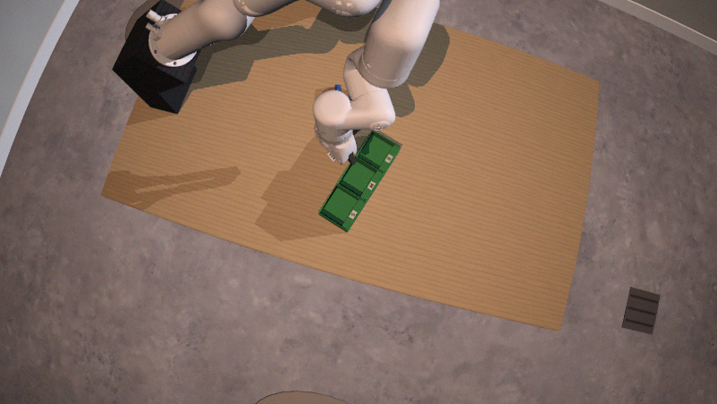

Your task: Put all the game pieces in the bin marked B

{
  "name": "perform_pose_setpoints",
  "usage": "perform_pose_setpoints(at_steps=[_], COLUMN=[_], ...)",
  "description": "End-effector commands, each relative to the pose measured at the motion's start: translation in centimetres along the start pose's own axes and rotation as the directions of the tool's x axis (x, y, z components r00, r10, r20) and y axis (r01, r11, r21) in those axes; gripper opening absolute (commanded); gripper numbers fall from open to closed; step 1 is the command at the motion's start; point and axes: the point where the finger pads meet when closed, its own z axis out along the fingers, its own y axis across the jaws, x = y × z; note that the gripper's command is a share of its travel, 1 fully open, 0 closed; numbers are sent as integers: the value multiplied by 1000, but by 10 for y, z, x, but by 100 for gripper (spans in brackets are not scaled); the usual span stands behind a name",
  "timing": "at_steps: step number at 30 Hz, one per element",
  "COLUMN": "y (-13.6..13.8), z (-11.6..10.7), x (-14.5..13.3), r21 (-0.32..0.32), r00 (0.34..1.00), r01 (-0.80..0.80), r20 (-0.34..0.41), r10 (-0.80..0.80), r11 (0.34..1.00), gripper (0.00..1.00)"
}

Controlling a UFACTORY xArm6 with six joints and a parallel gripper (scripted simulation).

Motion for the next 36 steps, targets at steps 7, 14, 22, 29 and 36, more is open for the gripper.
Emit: perform_pose_setpoints(at_steps=[7,14,22,29,36], y=[27,49,53,51,51], z=[0,0,0,0,6], x=[43,79,85,83,82], r21=[2,3,3,3,3], r00=[973,957,957,957,957], r01=[232,289,289,289,289], r20=[0,0,0,0,0], r10=[-232,-289,-289,-289,-289], r11=[973,957,957,957,957], gripper=[0,0,0,0,0])
